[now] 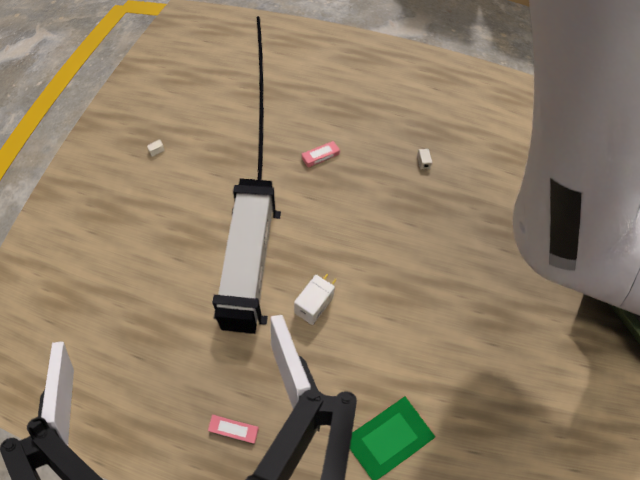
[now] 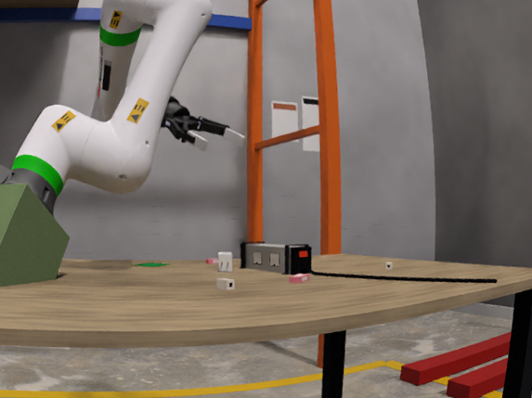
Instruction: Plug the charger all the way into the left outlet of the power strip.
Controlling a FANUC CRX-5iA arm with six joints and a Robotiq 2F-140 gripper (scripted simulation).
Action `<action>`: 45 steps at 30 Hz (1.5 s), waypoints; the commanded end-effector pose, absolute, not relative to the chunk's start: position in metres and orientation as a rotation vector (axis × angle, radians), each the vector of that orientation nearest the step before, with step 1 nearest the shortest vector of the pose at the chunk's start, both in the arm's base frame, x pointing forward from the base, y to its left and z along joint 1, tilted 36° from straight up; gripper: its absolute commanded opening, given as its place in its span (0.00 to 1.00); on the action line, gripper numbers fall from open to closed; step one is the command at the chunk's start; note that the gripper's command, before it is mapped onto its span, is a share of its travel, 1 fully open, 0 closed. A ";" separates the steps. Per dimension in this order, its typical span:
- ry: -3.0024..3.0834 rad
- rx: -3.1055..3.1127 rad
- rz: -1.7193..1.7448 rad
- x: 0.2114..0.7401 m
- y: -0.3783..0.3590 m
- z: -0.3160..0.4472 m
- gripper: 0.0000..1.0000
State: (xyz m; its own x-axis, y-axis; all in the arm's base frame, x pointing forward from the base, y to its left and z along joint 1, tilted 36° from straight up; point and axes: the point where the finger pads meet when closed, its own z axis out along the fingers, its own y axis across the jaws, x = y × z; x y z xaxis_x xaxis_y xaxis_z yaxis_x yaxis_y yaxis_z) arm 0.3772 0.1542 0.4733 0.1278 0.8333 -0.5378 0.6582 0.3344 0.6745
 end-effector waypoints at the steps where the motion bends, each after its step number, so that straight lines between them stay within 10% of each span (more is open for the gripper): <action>1: 1.534 1.625 0.151 0.400 0.129 0.442 1.00; 45: -0.160 3.164 0.034 0.493 0.008 0.267 1.00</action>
State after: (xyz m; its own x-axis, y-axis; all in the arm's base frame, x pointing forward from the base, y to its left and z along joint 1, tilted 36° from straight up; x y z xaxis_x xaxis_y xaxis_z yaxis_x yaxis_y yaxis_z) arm 0.4897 0.0091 0.2787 0.9934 0.1141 0.0107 0.1128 -0.9898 0.0870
